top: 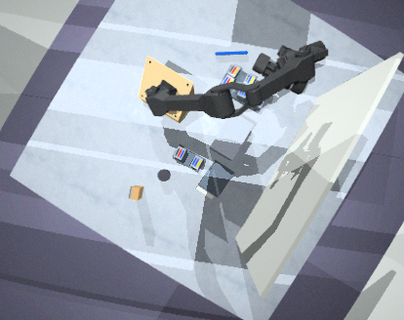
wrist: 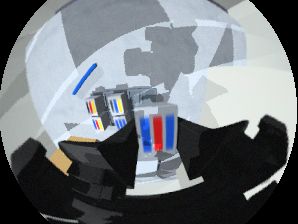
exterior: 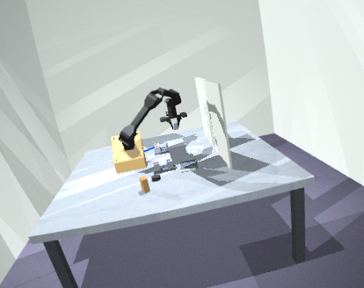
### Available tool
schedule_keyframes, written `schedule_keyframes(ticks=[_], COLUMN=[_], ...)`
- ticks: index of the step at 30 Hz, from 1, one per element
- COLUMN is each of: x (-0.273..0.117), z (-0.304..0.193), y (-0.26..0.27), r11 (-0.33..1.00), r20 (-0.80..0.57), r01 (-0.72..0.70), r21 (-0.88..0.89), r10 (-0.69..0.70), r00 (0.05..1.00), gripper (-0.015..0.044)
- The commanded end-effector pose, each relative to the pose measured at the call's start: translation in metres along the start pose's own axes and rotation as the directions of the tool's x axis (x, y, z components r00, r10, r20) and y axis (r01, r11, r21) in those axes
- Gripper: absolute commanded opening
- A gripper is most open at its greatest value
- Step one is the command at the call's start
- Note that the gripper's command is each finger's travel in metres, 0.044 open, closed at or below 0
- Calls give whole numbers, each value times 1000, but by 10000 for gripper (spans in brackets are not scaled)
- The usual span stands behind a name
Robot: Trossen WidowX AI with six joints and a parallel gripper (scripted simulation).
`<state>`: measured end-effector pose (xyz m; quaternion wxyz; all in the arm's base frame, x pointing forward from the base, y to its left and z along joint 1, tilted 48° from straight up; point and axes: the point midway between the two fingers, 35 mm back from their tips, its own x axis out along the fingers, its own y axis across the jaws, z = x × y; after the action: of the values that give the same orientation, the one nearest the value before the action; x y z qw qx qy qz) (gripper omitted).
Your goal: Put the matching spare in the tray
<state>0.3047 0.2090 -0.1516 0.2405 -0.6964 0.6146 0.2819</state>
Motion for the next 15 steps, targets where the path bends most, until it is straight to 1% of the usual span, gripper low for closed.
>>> schedule_keyframes(ticks=[1, 5, 9, 15], x=[-23, -40, -41, -47], z=[0, -2, -3, -36], y=[0, 2, 1, -16], r11=[1000, 1000, 1000, 1000], r20=[5, 5, 6, 23], r01=[-3, -6, -6, -9], r21=[7, 8, 8, 2], r10=[3, 6, 6, 9], r00=[1000, 1000, 1000, 1000], gripper=[0, 0, 0, 0])
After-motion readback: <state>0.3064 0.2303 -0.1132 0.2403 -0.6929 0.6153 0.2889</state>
